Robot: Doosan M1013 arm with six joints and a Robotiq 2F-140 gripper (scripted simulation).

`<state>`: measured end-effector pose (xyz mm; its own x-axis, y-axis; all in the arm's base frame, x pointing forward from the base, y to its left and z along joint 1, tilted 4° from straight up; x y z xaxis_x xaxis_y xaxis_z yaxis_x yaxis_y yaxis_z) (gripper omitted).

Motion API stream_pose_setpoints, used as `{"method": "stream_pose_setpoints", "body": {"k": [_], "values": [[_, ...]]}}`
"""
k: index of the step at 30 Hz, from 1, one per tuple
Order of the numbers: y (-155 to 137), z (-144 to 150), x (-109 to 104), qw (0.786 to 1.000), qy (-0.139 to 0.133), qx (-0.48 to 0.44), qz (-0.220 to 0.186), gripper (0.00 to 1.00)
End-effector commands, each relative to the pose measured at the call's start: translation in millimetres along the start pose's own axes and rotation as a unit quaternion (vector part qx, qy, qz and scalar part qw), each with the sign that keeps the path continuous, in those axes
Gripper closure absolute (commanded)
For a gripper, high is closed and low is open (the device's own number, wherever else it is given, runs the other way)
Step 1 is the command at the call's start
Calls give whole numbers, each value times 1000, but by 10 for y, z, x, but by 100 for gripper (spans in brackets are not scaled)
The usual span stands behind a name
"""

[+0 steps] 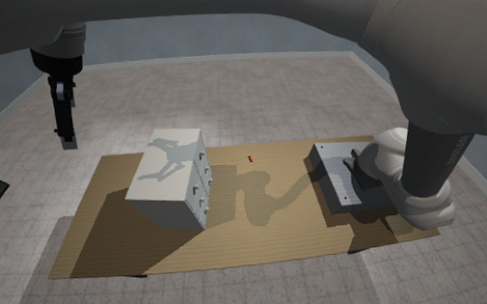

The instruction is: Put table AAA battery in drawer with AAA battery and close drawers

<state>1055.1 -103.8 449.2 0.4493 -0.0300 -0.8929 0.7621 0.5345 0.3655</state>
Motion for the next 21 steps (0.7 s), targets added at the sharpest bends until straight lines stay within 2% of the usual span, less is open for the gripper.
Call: {"method": "stream_pose_setpoints", "body": {"k": [1, 4, 5, 6, 7, 8, 9, 10, 13, 15, 16, 17, 18, 21], "values": [[-181, -82, -417, 999, -3, -40, -14, 0], [-492, -222, -512, 996, 13, -88, -33, 0], [-492, -222, -512, 996, 13, -88, -33, 0], [-651, -299, -560, 993, 21, -112, -42, 0], [-651, -299, -560, 993, 21, -112, -42, 0], [-812, -379, -608, 989, 30, -135, -50, 0], [-812, -379, -608, 989, 30, -135, -50, 0], [-974, -463, -656, 985, 39, -159, -58, 0], [-974, -463, -656, 985, 39, -159, -58, 0], [-1301, -640, -750, 975, 59, -204, -72, 0], [-1301, -640, -750, 975, 59, -204, -72, 0], [-1463, -732, -796, 969, 69, -226, -77, 0], [-1463, -732, -796, 969, 69, -226, -77, 0], [-1785, -921, -885, 955, 90, -268, -88, 0]]}}
Point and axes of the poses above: the point where the finger pads meet when closed, its own x axis out along the fingers, its own z axis across the jaws, y = z × x, the point moved 9 cm from there along -x, back along the fingers, and after that the axes turned 14 degrees about -x, right-handed, at the moved point
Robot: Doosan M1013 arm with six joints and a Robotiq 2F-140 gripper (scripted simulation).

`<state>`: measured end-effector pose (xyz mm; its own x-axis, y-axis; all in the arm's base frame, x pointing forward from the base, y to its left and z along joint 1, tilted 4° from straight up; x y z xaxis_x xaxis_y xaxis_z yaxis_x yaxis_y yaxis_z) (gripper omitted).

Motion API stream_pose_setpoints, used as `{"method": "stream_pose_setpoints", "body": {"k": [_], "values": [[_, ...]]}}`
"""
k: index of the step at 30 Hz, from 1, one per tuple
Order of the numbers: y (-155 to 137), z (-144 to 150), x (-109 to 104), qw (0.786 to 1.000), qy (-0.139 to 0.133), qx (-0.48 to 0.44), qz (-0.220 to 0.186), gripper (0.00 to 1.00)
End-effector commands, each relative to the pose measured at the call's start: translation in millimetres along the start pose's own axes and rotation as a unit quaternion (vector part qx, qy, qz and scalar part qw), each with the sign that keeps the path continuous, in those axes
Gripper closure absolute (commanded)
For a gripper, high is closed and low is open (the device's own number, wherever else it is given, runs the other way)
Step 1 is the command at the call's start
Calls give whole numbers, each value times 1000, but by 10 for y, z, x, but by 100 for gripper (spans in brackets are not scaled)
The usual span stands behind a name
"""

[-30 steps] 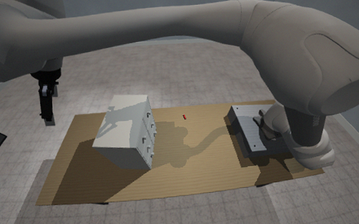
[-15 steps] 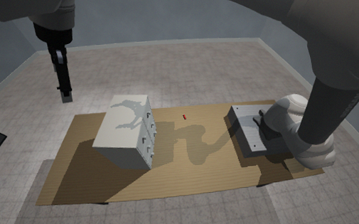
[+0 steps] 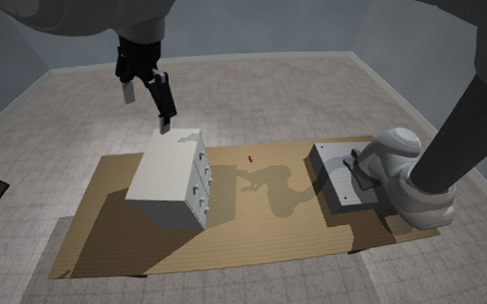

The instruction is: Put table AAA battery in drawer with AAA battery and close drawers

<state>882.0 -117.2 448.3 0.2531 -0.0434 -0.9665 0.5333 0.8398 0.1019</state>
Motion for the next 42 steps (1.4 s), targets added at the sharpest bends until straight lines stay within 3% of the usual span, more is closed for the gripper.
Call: {"method": "stream_pose_setpoints", "body": {"k": [1, 6, 9, 11, 16, 24, 26, 34, 42], "values": [[-265, -382, -23, 998, 19, -53, -8, 0], [-568, -853, -30, 992, 49, -116, -18, 0], [-568, -853, -30, 992, 49, -116, -18, 0], [-752, -1156, -31, 986, 68, -154, -21, 0], [-921, -1443, -30, 978, 85, -189, -23, 0], [-1321, -2165, -17, 954, 129, -270, -22, 0], [-1321, -2165, -17, 954, 129, -270, -22, 0], [-1600, -2708, 2, 931, 160, -327, -15, 0], [-1659, -2826, 7, 926, 166, -338, -13, 0]]}}
Point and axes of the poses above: the point where the finger pads meet when closed, its own x axis out along the fingers, its own z axis across the jaws, y = z × x, the point moved 9 cm from there along -x, back along the fingers, and after that the axes turned 14 degrees about -x, right-handed, at the moved point
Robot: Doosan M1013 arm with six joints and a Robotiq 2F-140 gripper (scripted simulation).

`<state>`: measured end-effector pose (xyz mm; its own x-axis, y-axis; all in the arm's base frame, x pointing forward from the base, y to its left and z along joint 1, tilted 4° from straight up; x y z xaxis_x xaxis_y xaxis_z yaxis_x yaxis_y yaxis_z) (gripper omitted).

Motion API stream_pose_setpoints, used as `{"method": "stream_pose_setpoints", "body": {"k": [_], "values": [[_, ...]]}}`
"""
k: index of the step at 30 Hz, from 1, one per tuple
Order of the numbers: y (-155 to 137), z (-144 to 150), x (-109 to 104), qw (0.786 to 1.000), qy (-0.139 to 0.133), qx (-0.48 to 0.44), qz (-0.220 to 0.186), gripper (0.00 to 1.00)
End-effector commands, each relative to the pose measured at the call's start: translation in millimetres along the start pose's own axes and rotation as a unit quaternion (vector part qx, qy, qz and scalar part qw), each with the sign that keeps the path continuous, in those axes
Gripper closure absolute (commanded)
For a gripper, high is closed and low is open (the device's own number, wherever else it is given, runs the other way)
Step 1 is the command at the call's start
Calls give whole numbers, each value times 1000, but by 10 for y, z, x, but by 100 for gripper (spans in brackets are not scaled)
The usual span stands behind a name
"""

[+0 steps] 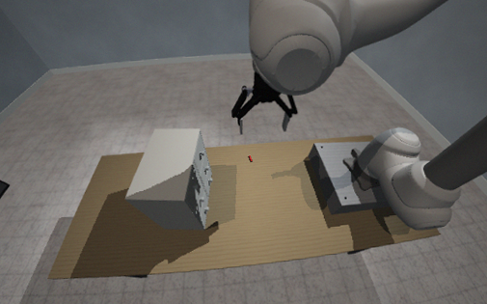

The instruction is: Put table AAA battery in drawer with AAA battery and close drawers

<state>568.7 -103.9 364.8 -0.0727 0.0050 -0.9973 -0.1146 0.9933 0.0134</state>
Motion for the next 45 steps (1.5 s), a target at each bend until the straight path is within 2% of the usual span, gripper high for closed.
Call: {"method": "stream_pose_setpoints", "body": {"k": [1, 11, 16, 18, 22, 24, 28, 29, 33, 35, 36, 40, 45], "values": [[6, -30, 9, 1000, 1, -3, 1, 0], [6, -31, 14, 1000, 1, -1, 1, 0], [-2, -11, 147, 998, 1, 69, 0, 0], [-2, -11, 147, 998, 1, 69, 0, 0], [-15, 19, 424, 978, 1, 209, 0, 0], [-22, 32, 605, 970, 1, 245, 1, 0], [-35, 41, 988, 943, 2, 332, 5, 0], [-35, 41, 988, 935, 2, 354, 6, 0], [-40, 28, 1314, 899, 4, 438, 9, 0], [-40, 28, 1314, 899, 4, 438, 9, 0], [-41, 23, 1376, 867, 5, 498, 11, 0], [-40, 6, 1529, 823, 5, 568, 13, 0], [-35, 1, 1558, 753, 4, 658, 11, 0]]}}
Point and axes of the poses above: the point where the finger pads meet when closed, its own x axis out along the fingers, its own z axis across the jaws, y = z × x, the point moved 9 cm from there along -x, back along the fingers, and after that the axes turned 14 degrees about -x, right-handed, at the moved point
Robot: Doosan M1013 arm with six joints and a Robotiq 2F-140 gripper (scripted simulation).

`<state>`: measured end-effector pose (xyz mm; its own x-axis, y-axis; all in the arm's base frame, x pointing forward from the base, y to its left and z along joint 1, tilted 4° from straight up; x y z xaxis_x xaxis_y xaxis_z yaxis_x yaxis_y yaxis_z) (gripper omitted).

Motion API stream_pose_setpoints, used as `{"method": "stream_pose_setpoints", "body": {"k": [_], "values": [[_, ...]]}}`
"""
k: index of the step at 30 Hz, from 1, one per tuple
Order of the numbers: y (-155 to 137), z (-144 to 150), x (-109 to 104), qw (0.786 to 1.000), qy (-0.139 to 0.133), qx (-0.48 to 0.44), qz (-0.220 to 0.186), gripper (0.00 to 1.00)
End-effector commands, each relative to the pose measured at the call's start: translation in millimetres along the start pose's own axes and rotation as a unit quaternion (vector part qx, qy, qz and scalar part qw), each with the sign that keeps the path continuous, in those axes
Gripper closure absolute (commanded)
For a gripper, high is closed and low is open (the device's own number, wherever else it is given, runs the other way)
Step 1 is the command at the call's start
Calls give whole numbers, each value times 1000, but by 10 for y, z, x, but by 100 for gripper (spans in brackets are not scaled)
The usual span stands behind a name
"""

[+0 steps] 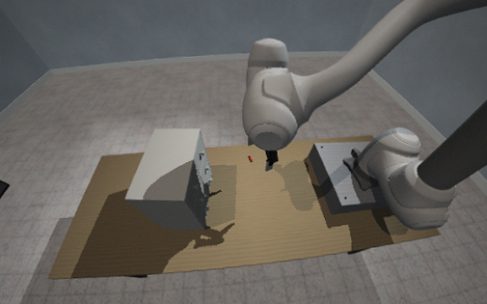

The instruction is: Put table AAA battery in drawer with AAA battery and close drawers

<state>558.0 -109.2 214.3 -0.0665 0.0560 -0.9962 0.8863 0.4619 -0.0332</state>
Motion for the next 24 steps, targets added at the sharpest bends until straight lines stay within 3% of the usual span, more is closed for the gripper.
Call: {"method": "stream_pose_setpoints", "body": {"k": [1, 5, 11, 22, 24], "values": [[14, -22, 52, 990, -14, 138, -5, 0], [25, -35, 60, 974, -25, 226, -5, 0], [23, -36, 86, 973, -33, 227, 9, 0], [8, -34, 307, 965, -85, 222, 111, 0], [8, -34, 307, 965, -85, 222, 111, 0]]}}
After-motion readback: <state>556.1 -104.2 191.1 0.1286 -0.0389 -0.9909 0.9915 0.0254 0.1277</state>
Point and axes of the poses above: the point where the finger pads meet when closed, its own x axis out along the fingers, its own z axis across the jaws, y = z × x, the point moved 9 cm from there along -x, back along the fingers, and after that the axes turned 14 degrees about -x, right-handed, at the moved point
